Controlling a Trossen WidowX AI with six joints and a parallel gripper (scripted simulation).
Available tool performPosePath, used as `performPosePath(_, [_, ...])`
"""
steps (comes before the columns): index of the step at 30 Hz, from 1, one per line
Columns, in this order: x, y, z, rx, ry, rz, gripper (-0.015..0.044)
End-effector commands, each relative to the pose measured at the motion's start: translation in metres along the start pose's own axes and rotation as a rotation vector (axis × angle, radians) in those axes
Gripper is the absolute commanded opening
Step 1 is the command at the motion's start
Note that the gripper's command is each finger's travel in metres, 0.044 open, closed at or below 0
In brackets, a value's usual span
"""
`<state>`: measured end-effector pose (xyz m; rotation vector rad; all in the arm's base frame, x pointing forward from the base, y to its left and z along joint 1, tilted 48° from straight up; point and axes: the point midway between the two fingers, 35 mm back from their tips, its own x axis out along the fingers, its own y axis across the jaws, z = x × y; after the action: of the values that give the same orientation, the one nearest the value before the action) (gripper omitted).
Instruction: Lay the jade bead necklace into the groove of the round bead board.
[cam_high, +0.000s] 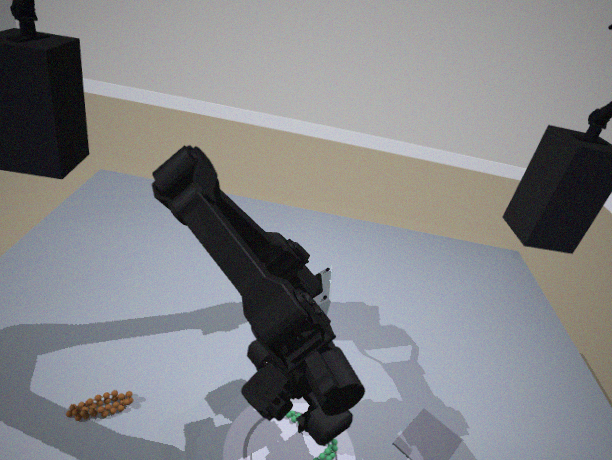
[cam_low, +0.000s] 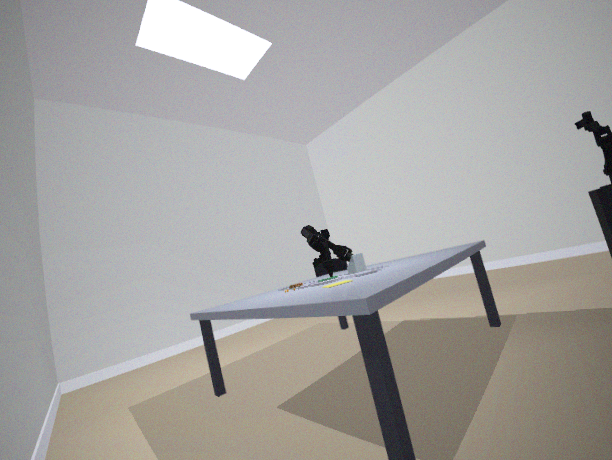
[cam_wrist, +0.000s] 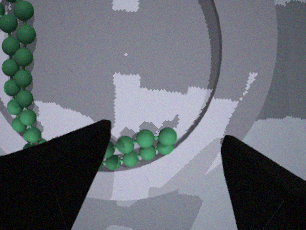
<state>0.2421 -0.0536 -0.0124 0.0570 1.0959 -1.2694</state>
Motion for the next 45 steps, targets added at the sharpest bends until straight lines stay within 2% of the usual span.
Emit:
performPosePath(1, [-0.001,0.000,0.000,0.000,0.000,0.001,0.0231])
performPosePath(5, [-0.001,0.000,0.000,0.000,0.000,0.001,0.0126])
performPosePath(24, [-0.001,0.000,0.000,0.000,0.000,0.001,0.0000])
performPosePath(45, [-0.008,0.005,0.011,-0.006,-0.005,0.000,0.0000])
